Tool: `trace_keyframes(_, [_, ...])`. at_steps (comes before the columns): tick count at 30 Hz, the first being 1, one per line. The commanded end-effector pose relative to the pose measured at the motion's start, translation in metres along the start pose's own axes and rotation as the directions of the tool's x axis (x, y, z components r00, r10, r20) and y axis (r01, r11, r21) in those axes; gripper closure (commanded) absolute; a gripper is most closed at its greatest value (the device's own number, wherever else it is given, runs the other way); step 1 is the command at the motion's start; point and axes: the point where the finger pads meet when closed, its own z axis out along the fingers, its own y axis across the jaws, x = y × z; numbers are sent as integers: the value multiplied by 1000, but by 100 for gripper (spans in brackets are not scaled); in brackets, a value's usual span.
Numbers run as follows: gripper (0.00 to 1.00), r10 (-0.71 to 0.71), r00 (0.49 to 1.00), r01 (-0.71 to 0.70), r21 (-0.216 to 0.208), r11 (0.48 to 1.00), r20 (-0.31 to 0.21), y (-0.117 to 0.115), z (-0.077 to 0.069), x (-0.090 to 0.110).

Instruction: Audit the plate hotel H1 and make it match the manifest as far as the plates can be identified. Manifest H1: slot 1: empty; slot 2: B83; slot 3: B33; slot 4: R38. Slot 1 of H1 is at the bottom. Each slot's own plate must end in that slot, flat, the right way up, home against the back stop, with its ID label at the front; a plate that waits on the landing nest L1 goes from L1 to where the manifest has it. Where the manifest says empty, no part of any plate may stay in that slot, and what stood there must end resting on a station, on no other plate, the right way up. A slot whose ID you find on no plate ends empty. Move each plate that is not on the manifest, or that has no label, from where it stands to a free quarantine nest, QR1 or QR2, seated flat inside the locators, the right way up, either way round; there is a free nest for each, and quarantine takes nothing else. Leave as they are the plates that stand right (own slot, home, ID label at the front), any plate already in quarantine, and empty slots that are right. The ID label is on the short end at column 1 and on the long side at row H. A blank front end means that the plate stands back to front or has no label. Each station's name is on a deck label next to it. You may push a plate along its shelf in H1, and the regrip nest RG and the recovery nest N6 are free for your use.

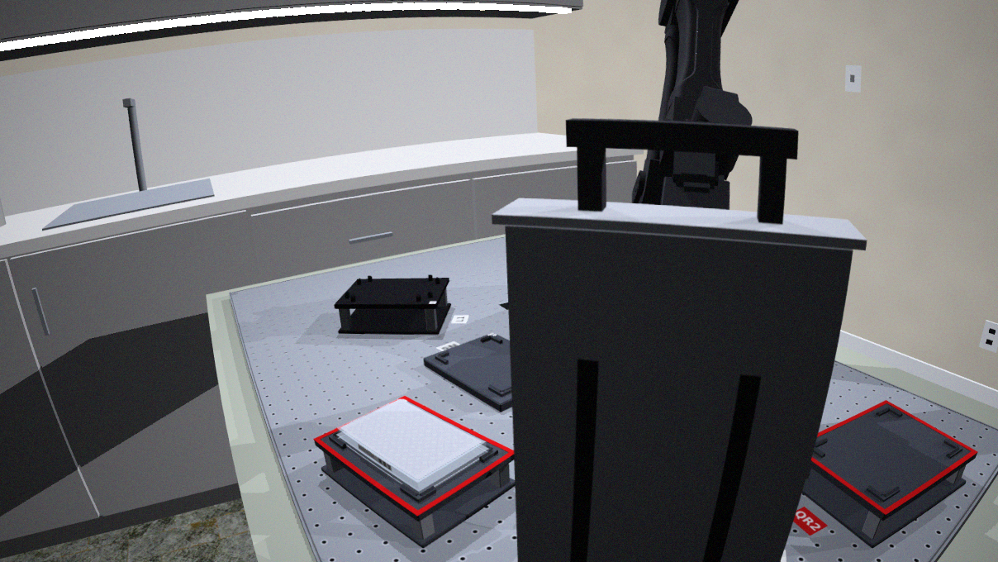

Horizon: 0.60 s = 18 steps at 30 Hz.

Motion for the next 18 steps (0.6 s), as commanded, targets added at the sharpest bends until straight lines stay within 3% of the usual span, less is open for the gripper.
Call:
trace_keyframes(1, [14,-1,998,2,-7,1000,65,4,4,-25])
trace_keyframes(18, [14,-2,998,2,-9,1000,65,5,5,-22])
